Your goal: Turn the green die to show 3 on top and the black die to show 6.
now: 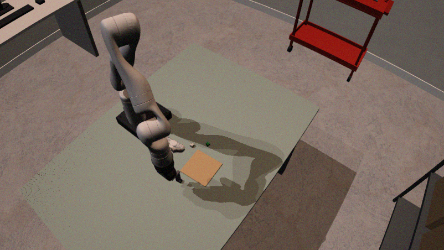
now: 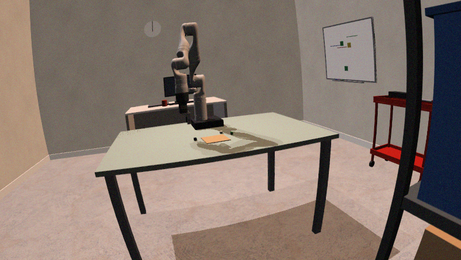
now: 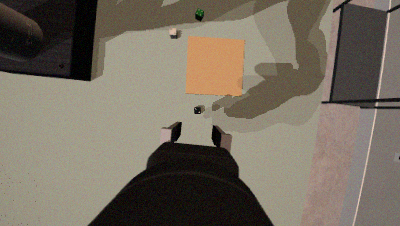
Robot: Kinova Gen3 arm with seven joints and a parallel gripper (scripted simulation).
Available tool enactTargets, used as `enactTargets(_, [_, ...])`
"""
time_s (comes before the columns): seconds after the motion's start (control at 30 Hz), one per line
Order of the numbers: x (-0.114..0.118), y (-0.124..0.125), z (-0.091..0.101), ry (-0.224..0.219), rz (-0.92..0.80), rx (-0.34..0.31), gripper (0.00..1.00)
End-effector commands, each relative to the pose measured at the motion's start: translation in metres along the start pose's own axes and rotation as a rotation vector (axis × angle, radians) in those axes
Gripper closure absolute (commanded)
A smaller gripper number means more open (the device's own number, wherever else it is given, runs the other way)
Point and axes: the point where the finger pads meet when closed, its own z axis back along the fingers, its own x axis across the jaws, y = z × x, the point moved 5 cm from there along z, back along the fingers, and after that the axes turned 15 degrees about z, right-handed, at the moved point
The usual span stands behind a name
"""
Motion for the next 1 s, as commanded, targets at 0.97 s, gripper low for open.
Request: enactTargets(0.97, [-0.003,0.002,-0.078,0.014,-0.001,0.009,0.00])
